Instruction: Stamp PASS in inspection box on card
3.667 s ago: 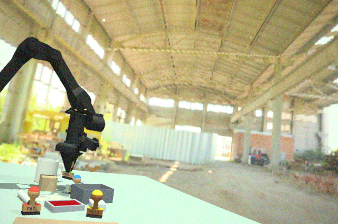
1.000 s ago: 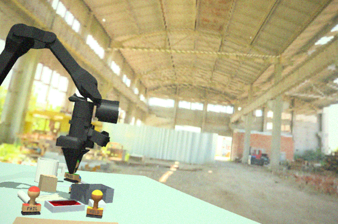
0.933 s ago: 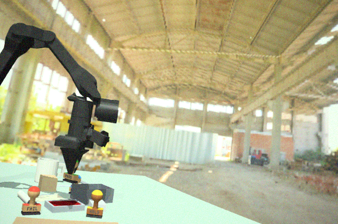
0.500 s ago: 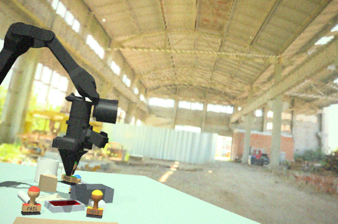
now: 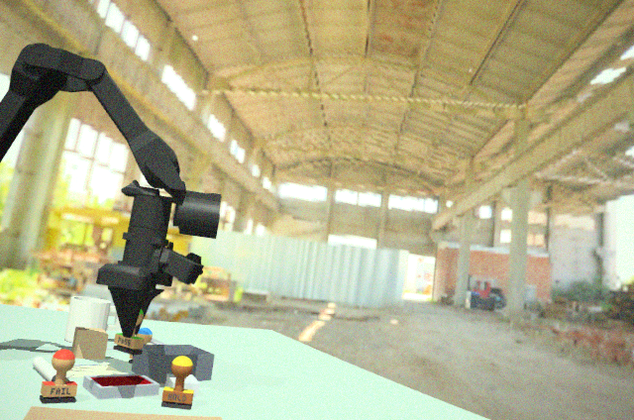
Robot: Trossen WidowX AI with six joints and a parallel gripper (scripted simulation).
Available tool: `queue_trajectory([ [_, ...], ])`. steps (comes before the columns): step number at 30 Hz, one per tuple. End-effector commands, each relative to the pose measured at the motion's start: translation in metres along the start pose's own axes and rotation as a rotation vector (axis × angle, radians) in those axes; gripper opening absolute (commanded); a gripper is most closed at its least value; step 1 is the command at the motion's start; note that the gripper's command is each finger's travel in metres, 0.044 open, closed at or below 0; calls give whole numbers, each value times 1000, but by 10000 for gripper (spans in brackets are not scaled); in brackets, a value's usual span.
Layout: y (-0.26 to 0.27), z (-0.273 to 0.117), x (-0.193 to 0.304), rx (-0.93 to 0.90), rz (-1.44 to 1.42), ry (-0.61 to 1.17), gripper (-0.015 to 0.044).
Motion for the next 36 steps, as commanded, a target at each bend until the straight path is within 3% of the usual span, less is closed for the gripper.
queue_trajectory([
  [1,1,4,0,-4,-1,2,0],
  [36,1,27,1,-4,0,2,0],
])
Point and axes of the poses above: the point midway between the two fingers, 35 mm back from their tips, its own z axis out along the fingers, its own y axis across the jaws, x = y × z, the point moved 2 cm from there along -z, back along the fingers, and after that the axes turned 6 degrees about z, right-handed, at the moved point
